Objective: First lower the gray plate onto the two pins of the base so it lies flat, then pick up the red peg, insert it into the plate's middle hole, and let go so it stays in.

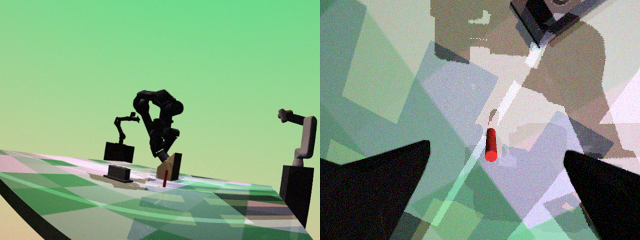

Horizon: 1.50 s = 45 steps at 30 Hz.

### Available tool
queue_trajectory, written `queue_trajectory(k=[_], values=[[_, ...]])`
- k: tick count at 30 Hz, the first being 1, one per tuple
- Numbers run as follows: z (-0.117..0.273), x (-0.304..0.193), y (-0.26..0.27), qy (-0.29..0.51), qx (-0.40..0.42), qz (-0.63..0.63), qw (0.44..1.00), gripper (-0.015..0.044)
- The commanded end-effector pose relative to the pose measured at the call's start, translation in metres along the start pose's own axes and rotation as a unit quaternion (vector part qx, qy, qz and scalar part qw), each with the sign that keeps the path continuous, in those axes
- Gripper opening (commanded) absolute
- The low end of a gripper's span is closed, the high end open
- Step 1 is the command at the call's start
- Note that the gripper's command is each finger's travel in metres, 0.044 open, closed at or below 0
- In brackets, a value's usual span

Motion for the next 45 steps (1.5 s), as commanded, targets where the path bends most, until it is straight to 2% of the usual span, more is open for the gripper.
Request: queue_trajectory(k=[1,14,18,25,45], values=[[-0.013,-0.042,-0.001,-0.002,-0.018,-0.241,0.970,0.0440],[-0.013,-0.042,-0.001,-0.002,-0.018,-0.241,0.970,0.0440],[-0.039,-0.042,-0.002,-0.002,-0.018,-0.241,0.970,0.0440],[-0.055,-0.042,-0.003,-0.002,-0.018,-0.241,0.970,0.0440],[-0.083,-0.042,-0.003,-0.002,-0.018,-0.240,0.970,0.0440]])
Point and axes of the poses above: the point midway between the two fingers, 35 mm back from their tips, its own z axis back along the fingers, its own y axis across the jaws, x = y × z, the point moved 6 cm from there along z, back along the fingers, and after that the axes turned 8 degrees about -z, right-handed, at the moved point
